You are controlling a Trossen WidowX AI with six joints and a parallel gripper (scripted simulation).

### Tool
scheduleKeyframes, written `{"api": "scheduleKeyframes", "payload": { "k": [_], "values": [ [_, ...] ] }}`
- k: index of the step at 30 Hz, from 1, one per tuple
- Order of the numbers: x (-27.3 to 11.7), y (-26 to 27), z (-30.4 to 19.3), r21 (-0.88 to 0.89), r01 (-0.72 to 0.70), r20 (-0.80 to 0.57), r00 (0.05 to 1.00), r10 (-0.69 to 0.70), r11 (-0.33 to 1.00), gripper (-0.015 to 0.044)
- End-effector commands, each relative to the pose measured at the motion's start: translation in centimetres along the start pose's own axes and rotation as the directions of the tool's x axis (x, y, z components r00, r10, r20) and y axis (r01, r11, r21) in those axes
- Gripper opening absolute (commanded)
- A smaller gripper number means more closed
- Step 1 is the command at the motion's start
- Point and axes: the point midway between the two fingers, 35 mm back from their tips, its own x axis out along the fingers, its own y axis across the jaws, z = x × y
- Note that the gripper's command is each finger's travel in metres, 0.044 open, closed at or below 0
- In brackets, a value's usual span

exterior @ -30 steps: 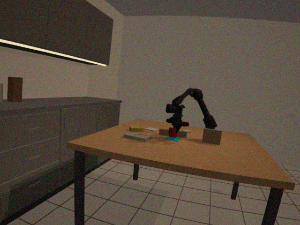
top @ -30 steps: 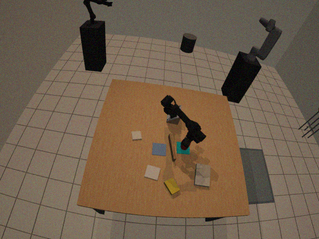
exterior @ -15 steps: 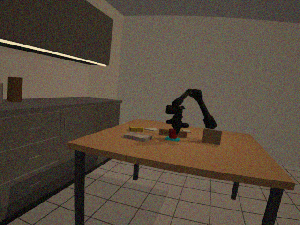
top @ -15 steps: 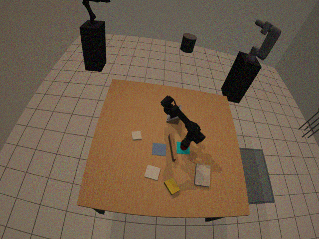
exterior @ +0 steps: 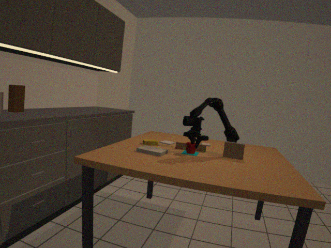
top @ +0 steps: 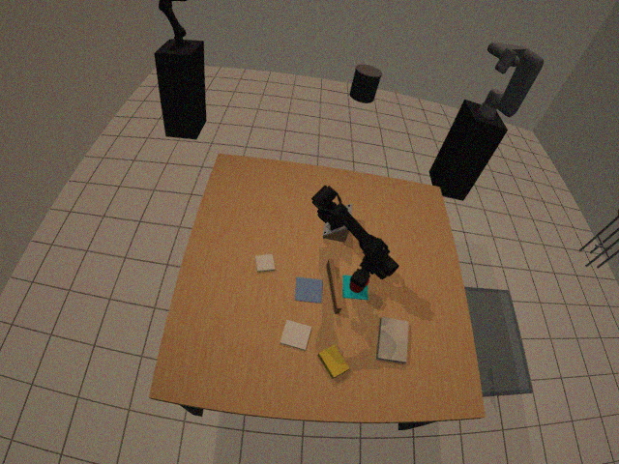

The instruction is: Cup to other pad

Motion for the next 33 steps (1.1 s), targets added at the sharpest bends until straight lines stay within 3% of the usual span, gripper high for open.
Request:
{"api": "scheduleKeyframes", "payload": {
  "k": [1,33],
  "values": [
    [-0.2,0.0,0.1,0.002,0.0,0.001,1.0,0.0,1.0,0.0128],
    [-5.0,0.2,-0.4,-0.006,0.001,-0.004,1.0,-0.001,1.0,0.0128]
  ]
}}
